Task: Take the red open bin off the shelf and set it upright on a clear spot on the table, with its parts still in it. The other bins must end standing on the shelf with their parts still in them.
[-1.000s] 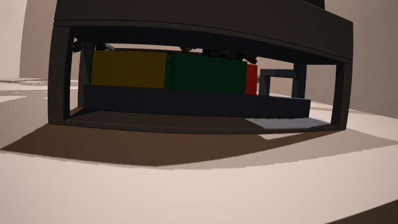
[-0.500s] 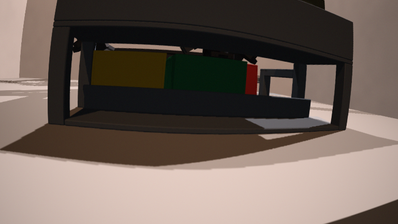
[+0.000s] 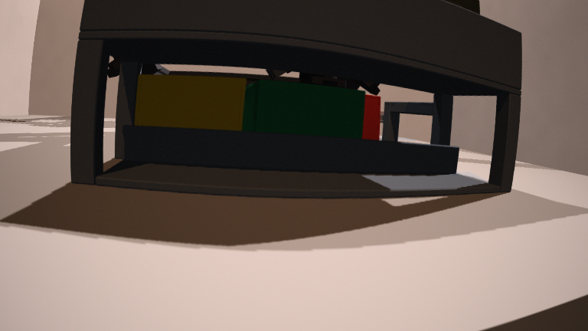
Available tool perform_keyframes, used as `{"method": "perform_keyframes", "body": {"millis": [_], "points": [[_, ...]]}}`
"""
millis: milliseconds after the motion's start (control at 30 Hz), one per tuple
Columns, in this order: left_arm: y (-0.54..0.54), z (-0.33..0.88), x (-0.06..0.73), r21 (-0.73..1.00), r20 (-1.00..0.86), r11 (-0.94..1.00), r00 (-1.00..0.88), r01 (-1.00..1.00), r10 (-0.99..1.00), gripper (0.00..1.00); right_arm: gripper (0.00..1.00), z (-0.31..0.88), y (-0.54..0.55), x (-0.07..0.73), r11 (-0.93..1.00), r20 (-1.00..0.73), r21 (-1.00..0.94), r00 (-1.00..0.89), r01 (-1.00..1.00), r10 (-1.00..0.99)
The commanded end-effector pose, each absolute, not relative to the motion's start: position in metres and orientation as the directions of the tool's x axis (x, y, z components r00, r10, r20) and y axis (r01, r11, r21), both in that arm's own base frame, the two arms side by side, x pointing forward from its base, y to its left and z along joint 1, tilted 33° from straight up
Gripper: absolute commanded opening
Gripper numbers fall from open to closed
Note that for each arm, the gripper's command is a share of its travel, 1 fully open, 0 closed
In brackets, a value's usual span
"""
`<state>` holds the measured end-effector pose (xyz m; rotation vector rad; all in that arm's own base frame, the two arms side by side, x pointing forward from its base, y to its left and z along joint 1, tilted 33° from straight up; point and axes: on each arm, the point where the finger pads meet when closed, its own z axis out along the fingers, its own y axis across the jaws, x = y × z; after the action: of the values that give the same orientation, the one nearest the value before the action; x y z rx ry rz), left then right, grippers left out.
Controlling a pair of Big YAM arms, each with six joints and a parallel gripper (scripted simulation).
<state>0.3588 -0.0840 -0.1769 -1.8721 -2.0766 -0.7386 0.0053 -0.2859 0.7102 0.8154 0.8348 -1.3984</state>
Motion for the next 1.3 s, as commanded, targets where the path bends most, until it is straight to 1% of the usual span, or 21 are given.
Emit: {"method": "perform_keyframes", "body": {"millis": [0,1267], "points": [[-0.0756,-0.1798,0.3693,0.217,0.5,0.101,-0.2,0.971,0.843,0.0,1.0,0.7211,-0.2701,0.0007,0.004,-0.849,0.0,0.002,1.0,-0.529],[-0.0729,-0.1803,0.37,0.226,0.499,0.112,-0.214,0.968,0.84,0.0,1.0,0.7211,-0.2701,0.0007,0.004,-0.849,0.0,0.002,1.0,-0.529]]}}
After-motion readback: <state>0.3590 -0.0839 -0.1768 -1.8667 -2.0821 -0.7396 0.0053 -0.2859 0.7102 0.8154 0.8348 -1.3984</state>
